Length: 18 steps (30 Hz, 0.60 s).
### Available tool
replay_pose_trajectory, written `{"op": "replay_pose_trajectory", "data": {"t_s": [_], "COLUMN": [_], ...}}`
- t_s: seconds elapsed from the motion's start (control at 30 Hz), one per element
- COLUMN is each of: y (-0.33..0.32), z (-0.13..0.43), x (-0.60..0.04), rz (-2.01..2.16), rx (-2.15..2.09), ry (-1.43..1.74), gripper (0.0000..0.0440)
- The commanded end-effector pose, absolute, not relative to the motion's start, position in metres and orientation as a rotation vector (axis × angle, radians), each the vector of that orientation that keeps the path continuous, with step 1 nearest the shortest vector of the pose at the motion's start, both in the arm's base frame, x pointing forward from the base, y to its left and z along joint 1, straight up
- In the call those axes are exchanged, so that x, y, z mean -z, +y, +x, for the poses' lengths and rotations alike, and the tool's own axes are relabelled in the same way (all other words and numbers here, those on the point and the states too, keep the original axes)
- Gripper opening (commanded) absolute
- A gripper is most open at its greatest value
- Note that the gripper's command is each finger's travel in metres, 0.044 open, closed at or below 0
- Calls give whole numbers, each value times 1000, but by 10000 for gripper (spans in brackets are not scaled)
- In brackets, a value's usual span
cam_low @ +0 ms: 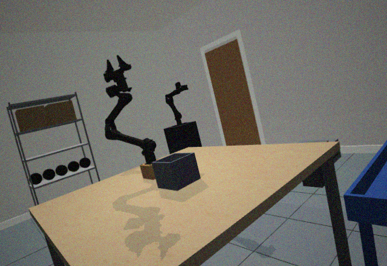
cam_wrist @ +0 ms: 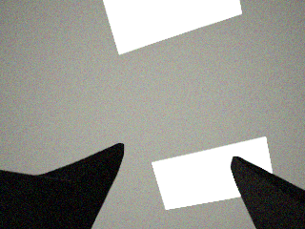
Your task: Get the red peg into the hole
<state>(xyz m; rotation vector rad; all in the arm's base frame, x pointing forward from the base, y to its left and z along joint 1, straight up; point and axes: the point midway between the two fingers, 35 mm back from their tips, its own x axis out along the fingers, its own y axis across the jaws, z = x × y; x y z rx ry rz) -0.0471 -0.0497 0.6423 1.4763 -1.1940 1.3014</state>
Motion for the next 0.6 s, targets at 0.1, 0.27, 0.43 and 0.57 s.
{"op": "replay_pose_trajectory", "data": {"t_s": [0.1, 0.27, 0.43, 0.57], "y": [-38, -22, -8, 1], "z": [-29, -5, 19, 40], "x": [-645, -644, -640, -635], "rz": [1457, 1416, 1380, 1356], "rx": [-1228, -1139, -1048, -974], "ry": [-1132, -1051, -968, -901], "gripper": [440, 440, 440, 440]}}
